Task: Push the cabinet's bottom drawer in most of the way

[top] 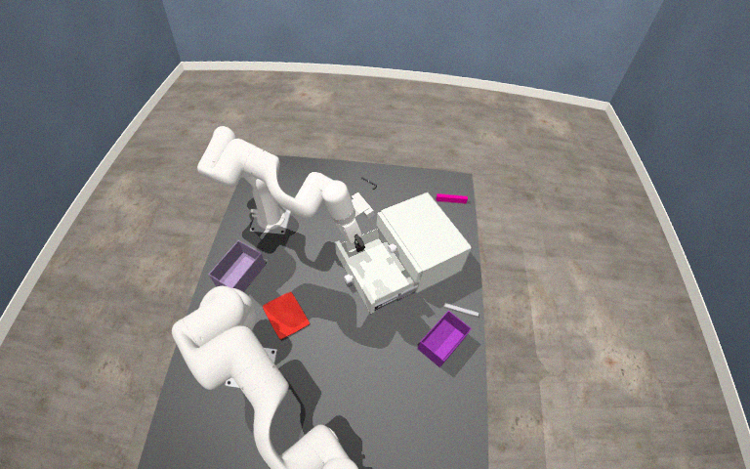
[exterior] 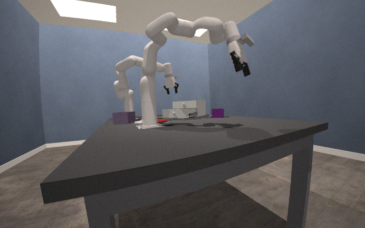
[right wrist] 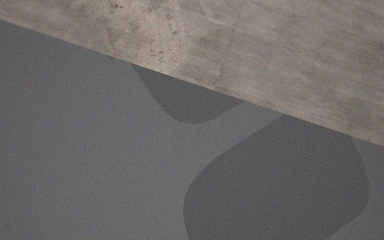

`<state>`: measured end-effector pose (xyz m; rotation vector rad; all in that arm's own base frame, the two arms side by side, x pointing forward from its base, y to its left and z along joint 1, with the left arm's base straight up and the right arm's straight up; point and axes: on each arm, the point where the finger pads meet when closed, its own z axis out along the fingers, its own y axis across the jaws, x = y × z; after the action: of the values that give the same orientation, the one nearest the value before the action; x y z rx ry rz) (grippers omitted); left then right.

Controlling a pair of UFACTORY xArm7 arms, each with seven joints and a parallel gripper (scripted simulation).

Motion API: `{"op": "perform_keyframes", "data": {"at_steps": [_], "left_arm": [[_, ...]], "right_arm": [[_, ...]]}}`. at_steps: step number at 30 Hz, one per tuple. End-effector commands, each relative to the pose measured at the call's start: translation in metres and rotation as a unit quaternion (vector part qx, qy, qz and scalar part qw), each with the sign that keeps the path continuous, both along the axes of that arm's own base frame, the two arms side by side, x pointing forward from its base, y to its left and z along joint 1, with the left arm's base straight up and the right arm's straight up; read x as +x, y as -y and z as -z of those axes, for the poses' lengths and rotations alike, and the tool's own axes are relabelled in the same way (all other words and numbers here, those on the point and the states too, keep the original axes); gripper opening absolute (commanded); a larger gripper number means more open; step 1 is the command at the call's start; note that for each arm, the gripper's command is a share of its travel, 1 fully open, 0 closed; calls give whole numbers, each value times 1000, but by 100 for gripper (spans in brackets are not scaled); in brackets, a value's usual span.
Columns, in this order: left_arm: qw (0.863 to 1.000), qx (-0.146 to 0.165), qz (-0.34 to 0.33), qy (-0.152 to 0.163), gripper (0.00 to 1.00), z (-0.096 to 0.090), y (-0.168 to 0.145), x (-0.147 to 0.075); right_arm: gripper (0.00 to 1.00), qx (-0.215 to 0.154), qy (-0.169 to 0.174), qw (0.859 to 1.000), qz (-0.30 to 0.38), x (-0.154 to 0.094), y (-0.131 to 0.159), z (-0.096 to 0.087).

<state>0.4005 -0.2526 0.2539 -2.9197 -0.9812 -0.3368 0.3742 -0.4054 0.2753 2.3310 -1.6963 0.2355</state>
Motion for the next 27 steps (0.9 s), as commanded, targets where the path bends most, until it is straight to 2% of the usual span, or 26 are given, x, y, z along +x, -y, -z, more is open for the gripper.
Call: {"op": "perform_keyframes", "data": {"at_steps": [1, 7, 8, 22, 24, 27], "left_arm": [[1000, -1, 0, 1, 100, -1, 0, 1], [1000, -1, 0, 1, 100, -1, 0, 1], [1000, -1, 0, 1, 100, -1, 0, 1], [1000, -1, 0, 1, 100, -1, 0, 1], [1000, -1, 0, 1, 100, -1, 0, 1], [1000, -1, 0, 1, 100, -1, 0, 1]], "right_arm": [[100, 6, -2, 1000, 8, -18, 8, 0], [100, 11, -3, 1000, 13, -31, 13, 0], [100, 15, -5, 1000, 17, -41, 17, 1], [100, 33, -9, 999, 37, -88, 30, 3], [100, 33, -9, 999, 37, -88, 30, 3], [100, 39, -9, 998, 43, -103, 33, 4]]}}
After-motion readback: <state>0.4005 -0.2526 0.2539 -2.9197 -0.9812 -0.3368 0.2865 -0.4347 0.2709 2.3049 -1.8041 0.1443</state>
